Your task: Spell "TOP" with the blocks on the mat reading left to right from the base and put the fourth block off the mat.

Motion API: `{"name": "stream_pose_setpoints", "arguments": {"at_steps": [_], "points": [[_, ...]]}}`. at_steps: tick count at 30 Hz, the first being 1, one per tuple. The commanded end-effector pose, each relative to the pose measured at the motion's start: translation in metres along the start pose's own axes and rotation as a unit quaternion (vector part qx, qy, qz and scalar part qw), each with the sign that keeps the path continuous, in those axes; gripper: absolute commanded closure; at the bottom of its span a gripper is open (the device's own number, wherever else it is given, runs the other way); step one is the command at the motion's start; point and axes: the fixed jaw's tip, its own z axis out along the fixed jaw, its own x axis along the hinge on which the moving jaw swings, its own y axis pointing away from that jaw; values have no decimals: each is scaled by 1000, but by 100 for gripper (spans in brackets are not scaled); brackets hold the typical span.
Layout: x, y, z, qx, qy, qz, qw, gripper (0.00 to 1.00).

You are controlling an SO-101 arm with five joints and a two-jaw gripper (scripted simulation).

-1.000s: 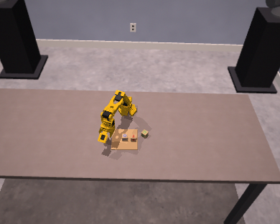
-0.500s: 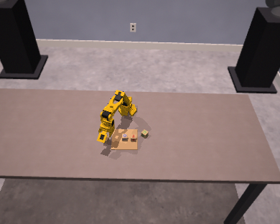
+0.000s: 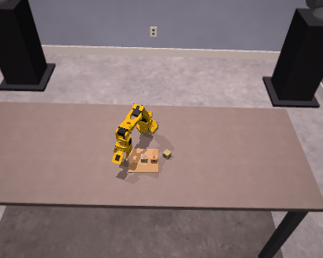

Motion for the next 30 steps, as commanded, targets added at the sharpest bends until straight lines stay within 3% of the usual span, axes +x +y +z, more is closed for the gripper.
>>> {"name": "stream_pose_setpoints", "arguments": {"at_steps": [1,13,30], "points": [[-10,-2,-21,1,-54,6,999,65],[-11,-2,-13,1,-54,6,999,65],[-14,-2,10,1,-54,6,999,65]]}}
